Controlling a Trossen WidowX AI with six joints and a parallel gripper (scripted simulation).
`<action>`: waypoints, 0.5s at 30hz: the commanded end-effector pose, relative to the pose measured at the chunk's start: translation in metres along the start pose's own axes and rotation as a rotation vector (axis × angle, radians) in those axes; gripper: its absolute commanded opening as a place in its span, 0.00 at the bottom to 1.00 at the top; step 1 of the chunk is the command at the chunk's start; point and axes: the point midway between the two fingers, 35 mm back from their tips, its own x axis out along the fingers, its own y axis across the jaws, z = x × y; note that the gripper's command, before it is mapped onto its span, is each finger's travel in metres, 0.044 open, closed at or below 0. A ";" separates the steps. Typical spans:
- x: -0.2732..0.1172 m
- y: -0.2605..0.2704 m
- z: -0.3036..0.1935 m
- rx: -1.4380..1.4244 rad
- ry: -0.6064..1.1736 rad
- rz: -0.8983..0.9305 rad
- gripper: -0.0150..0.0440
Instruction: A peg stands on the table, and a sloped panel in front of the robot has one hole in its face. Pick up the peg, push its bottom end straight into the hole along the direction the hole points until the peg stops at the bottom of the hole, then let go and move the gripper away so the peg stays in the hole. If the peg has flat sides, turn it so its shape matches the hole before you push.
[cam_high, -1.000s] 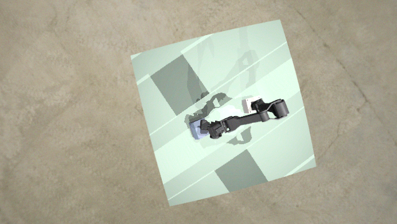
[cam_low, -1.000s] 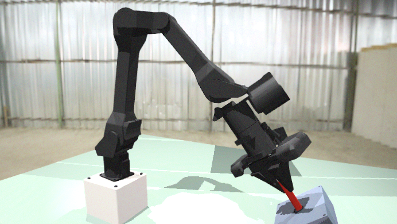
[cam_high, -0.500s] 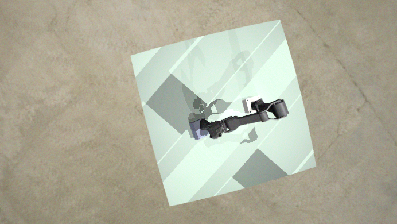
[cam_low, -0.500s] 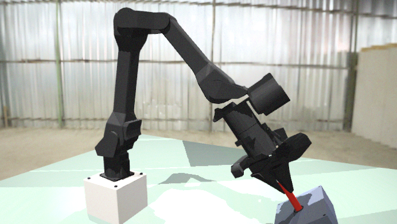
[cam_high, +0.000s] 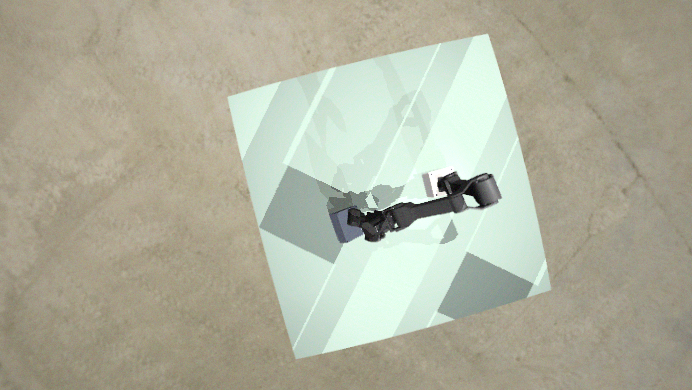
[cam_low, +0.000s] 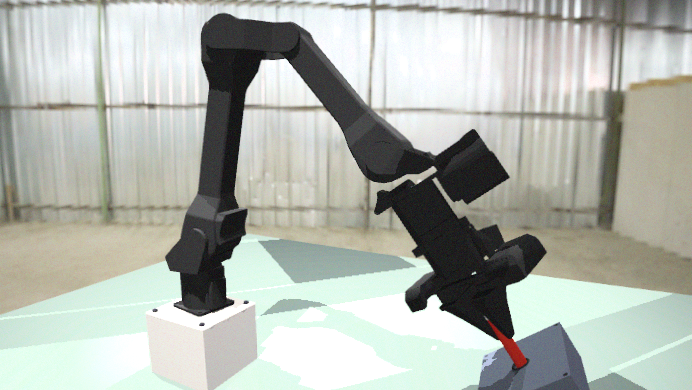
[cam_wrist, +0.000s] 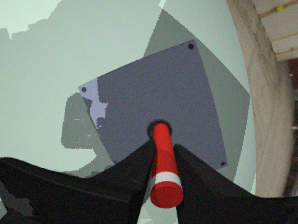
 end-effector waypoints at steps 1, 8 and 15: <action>0.004 0.000 0.000 -0.002 0.000 0.003 0.25; 0.006 -0.001 0.001 -0.002 0.000 0.003 0.25; 0.009 -0.001 0.001 -0.002 0.000 0.003 0.25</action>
